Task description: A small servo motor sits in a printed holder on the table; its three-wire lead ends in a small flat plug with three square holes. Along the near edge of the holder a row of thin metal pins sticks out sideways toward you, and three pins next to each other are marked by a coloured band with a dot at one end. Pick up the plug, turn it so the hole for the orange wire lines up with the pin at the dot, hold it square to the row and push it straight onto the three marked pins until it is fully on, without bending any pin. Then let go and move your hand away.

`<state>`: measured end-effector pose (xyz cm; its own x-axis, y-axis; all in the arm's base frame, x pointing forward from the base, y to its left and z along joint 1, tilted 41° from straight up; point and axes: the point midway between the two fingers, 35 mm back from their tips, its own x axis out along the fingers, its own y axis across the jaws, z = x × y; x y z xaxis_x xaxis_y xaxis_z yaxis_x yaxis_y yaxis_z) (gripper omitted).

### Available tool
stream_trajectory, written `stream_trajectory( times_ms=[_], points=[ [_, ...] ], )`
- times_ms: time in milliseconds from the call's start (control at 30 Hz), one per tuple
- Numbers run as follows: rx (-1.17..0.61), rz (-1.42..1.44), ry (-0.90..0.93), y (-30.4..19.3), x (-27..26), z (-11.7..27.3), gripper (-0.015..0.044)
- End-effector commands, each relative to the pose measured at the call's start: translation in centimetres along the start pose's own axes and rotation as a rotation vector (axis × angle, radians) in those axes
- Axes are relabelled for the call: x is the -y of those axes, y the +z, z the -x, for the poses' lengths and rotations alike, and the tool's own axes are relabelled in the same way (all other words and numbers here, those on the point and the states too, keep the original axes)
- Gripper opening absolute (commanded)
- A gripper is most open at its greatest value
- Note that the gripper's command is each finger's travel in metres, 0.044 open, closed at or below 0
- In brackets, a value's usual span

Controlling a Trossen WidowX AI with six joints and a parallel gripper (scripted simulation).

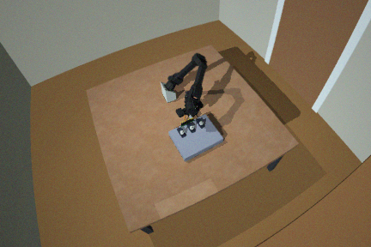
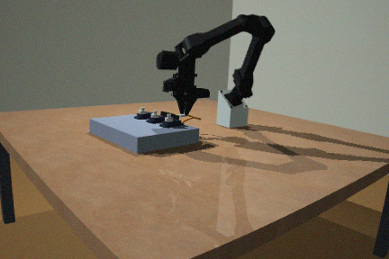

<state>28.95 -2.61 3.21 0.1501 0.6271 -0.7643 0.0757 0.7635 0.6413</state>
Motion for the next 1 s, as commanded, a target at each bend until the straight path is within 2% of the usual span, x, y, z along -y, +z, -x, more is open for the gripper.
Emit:
stream_trajectory(
  times_ms=[0, 300, 600, 833, 867, 967],
  points=[
    [0.001, -0.003, 0.005, 0.3, -0.1, 0.0, 0.0],
    [0.001, -0.003, 0.005, 0.9, 0.0, 0.0, 0.0],
    [0.001, -0.003, 0.005, 0.6, 0.1, 0.0, 0.0236],
    [0.0, -0.004, 0.003, 0.6, 0.1, 5.6, 0.042],
    [0.0, -0.004, 0.003, 0.6, 0.1, 5.8, 0.044],
    [0.0, -0.004, 0.003, 0.6, 0.1, 5.8, 0.044]
  ],
)
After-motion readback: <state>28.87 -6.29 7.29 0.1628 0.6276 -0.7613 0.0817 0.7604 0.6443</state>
